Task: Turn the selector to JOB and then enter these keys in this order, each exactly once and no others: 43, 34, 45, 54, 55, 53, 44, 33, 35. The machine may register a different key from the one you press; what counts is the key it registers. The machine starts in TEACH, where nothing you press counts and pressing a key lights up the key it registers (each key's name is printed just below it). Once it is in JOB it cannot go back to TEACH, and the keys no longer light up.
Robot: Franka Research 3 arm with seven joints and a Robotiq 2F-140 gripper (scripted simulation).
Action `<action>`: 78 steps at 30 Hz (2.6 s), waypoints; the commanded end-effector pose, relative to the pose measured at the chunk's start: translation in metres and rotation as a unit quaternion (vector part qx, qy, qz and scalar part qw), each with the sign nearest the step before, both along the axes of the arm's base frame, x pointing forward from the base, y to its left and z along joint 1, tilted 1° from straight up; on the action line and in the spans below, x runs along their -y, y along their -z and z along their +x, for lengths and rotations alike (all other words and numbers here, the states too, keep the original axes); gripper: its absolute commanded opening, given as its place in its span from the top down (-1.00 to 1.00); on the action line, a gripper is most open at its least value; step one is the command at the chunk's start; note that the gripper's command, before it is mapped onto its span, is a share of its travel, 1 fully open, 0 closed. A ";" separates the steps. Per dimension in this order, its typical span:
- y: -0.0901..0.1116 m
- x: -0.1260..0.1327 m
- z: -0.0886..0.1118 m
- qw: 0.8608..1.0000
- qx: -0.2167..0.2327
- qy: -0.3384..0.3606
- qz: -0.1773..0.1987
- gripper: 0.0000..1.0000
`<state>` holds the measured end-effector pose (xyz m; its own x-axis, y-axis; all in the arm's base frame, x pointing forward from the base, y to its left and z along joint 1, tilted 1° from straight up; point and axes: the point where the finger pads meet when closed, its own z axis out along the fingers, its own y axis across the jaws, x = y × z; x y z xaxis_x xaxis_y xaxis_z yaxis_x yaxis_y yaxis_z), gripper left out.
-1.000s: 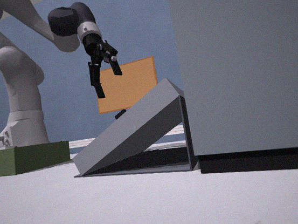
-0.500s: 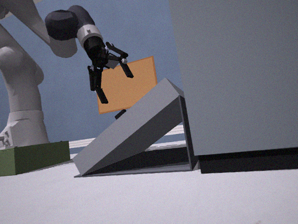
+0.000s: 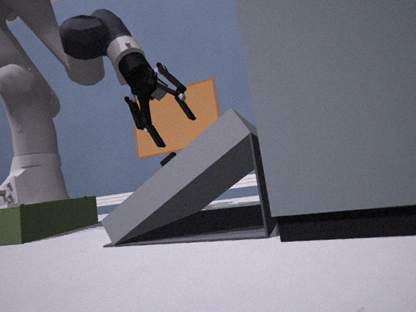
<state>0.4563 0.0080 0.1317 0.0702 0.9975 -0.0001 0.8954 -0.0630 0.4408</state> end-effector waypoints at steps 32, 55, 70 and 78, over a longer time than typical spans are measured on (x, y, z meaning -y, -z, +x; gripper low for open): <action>0.004 -0.006 0.011 1.000 0.012 -0.027 -0.001 0.80; 0.066 -0.006 0.043 1.000 0.012 -0.027 -0.001 0.80; 0.077 -0.006 0.049 1.000 0.012 -0.027 -0.001 0.80; 0.077 -0.006 0.049 1.000 0.012 -0.027 -0.001 0.80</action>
<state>0.5044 0.0106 0.0531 0.0089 0.9999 -0.0073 0.8956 -0.0047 0.4448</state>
